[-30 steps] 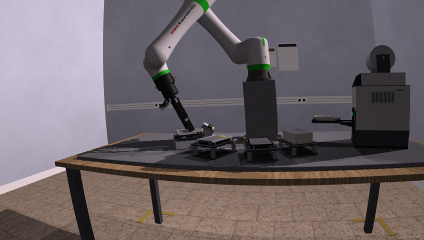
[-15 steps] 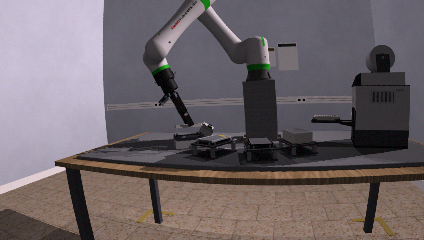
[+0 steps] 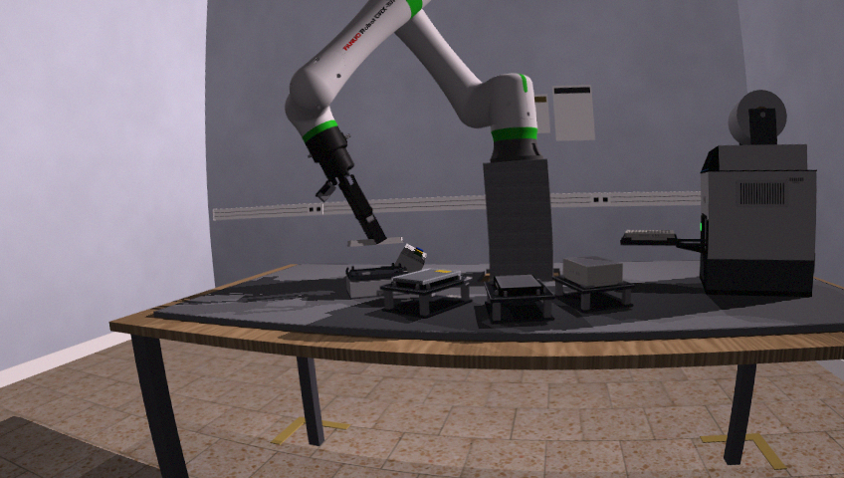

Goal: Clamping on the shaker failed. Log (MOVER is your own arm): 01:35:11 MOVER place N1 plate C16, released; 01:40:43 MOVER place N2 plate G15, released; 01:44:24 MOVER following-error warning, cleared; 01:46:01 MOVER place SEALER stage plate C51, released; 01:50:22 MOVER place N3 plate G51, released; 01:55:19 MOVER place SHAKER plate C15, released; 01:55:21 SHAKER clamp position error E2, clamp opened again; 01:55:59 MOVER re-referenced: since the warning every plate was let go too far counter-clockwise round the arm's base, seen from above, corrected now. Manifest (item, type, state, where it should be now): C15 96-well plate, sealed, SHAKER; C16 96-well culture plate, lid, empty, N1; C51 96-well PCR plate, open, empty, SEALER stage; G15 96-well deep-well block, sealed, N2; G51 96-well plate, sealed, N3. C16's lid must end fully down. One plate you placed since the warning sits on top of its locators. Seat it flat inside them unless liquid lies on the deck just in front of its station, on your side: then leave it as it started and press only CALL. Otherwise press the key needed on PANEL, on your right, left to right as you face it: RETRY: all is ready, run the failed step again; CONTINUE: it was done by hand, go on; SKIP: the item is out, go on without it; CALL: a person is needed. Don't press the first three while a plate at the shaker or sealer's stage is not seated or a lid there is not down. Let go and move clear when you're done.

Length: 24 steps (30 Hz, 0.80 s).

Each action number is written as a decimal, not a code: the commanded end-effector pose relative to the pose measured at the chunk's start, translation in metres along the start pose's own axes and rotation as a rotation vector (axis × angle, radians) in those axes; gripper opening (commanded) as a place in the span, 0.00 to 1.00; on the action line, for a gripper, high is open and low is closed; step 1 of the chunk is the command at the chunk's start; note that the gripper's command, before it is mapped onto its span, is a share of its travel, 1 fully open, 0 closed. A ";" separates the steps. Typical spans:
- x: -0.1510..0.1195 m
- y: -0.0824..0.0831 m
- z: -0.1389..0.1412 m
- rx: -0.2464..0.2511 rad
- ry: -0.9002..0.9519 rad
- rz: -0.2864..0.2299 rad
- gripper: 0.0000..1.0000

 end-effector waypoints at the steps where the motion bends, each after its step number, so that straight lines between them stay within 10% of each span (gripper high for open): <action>1: -0.002 0.005 -0.001 -0.001 0.000 0.002 0.10; 24: -0.014 0.035 -0.008 -0.001 0.000 0.002 0.10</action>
Point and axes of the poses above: the point where the finger pads meet when closed, its own y axis back along the fingers, its own z axis across the jaws, x = y × z, the point moved 5 cm from there along y, back along the fingers, and after that the axes turned 14 degrees about y, right-handed, at the moved point
